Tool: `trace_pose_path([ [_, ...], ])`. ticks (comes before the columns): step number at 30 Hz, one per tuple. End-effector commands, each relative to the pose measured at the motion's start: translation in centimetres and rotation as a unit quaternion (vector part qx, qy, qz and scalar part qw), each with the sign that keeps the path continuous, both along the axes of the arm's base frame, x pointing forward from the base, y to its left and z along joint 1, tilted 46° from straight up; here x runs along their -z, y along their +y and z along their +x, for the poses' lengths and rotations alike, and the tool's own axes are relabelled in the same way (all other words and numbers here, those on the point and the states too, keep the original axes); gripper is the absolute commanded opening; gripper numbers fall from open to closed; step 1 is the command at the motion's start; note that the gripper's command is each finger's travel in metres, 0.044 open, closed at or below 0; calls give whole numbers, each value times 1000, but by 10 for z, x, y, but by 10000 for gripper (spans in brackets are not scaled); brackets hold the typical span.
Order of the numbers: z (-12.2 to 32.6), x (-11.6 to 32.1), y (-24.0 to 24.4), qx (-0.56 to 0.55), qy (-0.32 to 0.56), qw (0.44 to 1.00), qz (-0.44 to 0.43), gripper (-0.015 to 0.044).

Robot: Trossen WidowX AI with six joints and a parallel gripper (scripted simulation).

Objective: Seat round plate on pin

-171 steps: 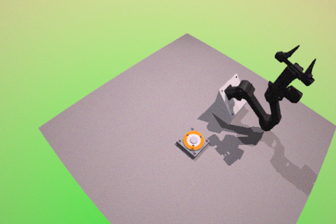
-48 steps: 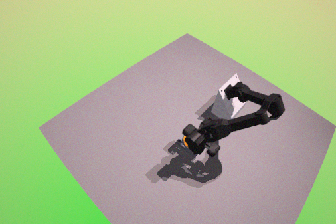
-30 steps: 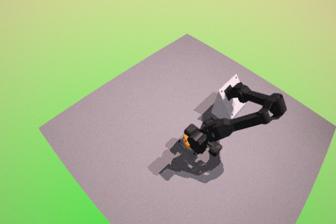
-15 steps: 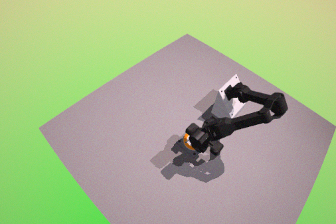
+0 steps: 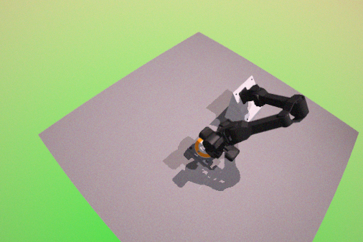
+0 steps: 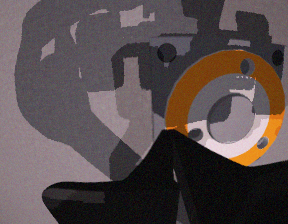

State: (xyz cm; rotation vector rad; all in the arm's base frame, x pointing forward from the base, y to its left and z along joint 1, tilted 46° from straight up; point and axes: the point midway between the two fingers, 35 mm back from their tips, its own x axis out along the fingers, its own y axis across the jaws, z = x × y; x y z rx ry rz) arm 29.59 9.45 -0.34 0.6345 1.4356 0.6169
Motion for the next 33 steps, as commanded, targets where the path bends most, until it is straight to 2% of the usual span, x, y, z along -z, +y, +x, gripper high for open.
trace_pose_path([
  [1, -8, 3, -1, -1, 6, 1000, -2, 0],
  [33, -40, 17, -20, -1, 7, 1000, -2, 0],
])
